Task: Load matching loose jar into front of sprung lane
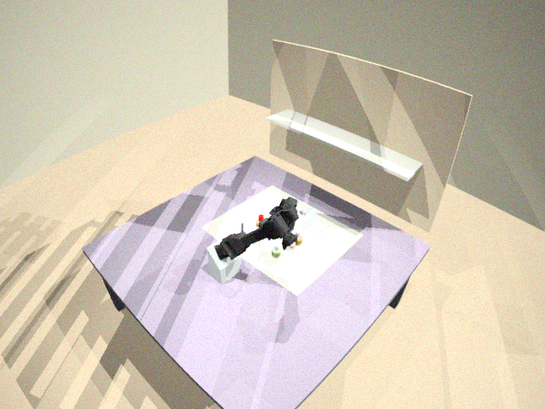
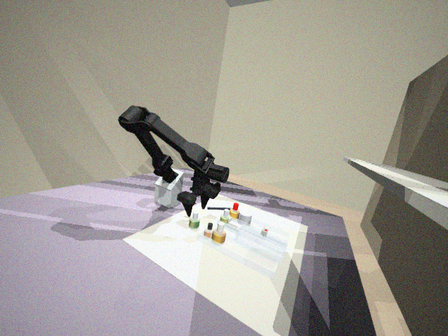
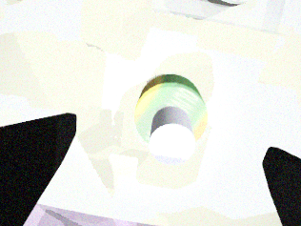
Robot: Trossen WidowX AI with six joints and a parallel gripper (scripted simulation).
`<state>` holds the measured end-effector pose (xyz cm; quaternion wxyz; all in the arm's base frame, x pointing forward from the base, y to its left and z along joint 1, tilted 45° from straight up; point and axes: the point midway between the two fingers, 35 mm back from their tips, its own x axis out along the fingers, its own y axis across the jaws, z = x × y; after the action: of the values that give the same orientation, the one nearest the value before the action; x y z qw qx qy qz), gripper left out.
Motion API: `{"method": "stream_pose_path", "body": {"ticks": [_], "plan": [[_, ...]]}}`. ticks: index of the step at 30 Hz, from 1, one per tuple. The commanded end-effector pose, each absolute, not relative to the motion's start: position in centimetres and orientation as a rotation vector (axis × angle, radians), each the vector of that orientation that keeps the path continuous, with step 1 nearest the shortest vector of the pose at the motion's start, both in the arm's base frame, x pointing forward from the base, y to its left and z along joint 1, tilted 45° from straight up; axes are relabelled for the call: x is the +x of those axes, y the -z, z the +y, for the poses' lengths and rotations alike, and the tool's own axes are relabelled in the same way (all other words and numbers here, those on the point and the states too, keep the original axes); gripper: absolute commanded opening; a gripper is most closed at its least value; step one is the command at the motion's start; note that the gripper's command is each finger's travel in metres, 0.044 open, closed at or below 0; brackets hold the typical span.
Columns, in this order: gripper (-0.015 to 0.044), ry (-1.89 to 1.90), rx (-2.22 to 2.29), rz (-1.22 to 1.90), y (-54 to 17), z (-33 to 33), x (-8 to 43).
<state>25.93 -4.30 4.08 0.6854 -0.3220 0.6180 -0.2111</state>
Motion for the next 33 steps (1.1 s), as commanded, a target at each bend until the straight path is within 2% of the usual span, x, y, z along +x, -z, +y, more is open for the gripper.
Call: {"method": "stream_pose_path", "body": {"ticks": [1, 25, 33], "plan": [[0.044, 0.475, -0.733, 1.393, -3.5, -4.9, 25.8], [0.044, 0.477, -0.734, 1.393, -1.2, -7.2, 26.3], [0.023, 0.477, -0.734, 1.393, -1.2, -7.2, 26.3]]}}
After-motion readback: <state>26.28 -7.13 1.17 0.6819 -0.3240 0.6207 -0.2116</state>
